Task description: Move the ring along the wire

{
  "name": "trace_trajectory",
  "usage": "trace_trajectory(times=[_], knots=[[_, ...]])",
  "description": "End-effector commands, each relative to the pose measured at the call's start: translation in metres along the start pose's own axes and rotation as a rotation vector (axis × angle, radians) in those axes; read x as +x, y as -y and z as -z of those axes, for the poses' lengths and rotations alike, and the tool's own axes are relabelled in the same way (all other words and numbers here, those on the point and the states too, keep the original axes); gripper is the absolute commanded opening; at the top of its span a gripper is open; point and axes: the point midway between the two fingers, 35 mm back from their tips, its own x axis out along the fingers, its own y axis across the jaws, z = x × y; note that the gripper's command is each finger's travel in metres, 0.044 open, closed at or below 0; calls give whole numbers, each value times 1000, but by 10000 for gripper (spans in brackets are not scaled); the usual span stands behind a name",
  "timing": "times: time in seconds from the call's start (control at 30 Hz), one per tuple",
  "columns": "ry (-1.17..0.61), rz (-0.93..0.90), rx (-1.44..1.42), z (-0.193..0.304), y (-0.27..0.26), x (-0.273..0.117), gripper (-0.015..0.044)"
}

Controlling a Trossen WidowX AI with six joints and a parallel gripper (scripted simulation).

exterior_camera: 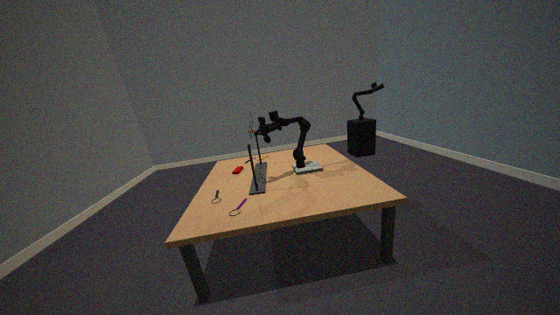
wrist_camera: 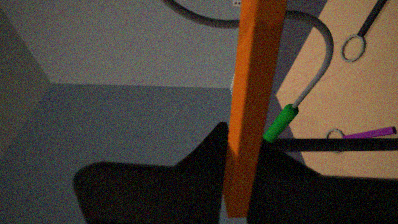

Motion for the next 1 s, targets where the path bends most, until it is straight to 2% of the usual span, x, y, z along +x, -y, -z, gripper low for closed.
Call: trace_trajectory(times=[0.0, 0.97], knots=[[10, 35, -61, 0, 4, 2, -150], [80, 348, -609, -15, 46, -1, -150]])
